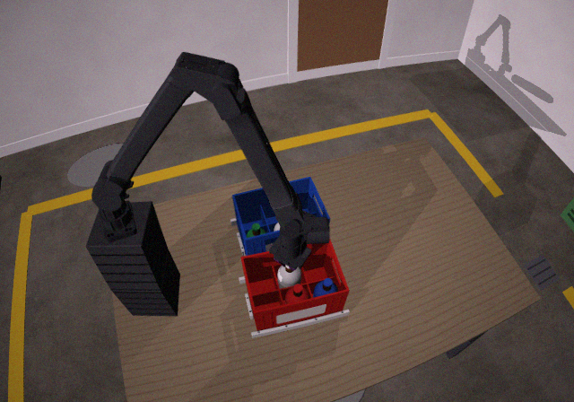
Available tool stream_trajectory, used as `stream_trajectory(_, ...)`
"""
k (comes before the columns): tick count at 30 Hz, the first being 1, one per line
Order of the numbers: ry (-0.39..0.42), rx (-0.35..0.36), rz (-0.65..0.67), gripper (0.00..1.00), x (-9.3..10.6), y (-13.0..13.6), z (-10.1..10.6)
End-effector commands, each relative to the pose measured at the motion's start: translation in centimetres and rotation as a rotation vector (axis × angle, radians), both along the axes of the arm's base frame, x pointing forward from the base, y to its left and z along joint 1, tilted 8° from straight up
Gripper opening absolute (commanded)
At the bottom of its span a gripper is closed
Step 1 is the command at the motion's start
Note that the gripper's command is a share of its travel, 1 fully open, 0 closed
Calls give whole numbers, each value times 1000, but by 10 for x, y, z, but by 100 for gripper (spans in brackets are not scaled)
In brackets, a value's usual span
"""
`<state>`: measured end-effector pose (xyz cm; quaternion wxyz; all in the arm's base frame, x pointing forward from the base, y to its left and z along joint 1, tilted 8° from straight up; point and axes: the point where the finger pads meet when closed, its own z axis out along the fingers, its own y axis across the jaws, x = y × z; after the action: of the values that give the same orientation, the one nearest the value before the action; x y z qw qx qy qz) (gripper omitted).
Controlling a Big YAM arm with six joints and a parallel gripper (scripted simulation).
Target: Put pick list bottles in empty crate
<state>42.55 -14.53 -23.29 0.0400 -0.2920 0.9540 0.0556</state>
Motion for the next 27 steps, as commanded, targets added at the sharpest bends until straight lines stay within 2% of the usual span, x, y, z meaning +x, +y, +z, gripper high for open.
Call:
stream_trajectory(1, -48, -17, 2, 0, 21, -2, 16)
stream_trajectory(14, -45, -16, 2, 0, 21, -2, 16)
stream_trajectory(17, -17, -6, 1, 0, 7, 0, 19)
stream_trajectory(23, -19, -6, 0, 0, 6, -5, 25)
stream_trajectory(24, -27, -11, -1, 0, 11, -8, 28)
stream_trajectory(27, -19, -7, -2, 0, 4, -9, 32)
